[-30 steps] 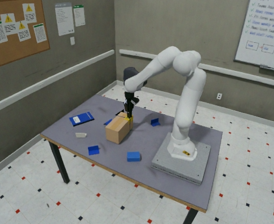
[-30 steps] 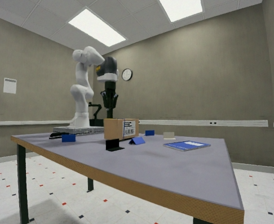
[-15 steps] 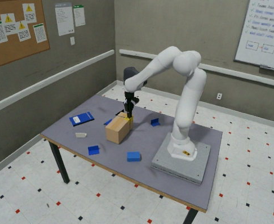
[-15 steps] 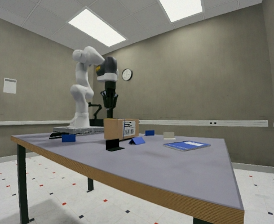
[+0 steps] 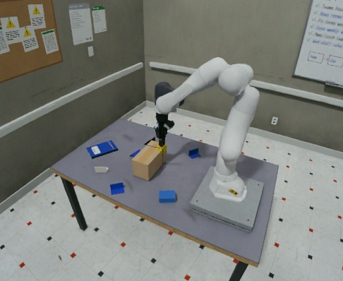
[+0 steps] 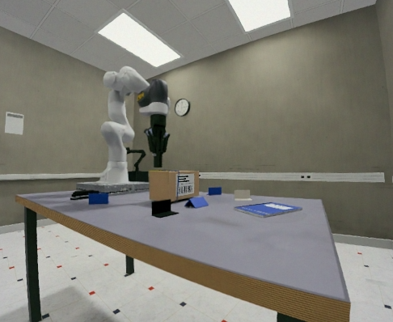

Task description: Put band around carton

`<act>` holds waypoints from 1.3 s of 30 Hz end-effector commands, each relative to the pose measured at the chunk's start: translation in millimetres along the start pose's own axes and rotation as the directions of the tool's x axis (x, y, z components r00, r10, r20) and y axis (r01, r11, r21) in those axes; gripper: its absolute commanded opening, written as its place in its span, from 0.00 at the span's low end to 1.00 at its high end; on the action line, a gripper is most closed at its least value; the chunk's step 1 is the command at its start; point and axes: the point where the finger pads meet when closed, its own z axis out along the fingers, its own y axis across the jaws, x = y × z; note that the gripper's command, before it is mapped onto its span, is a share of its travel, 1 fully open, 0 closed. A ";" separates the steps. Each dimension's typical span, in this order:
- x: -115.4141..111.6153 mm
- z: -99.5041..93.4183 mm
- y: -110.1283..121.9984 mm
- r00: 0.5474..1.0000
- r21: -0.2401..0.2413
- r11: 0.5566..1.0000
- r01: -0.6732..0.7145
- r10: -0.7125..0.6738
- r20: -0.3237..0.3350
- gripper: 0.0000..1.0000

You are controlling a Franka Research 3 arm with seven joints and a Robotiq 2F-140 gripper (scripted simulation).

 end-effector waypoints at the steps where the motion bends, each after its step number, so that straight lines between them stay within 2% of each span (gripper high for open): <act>1: 1.3 -3.1 -0.4 1.000 0.002 1.000 -0.002 0.002 -0.005 0.18; 14: 1.2 -13.5 -0.4 1.000 0.002 1.000 -0.002 0.002 -0.005 0.18; 39: 1.2 -16.8 -0.4 1.000 0.002 1.000 -0.002 0.002 -0.005 0.18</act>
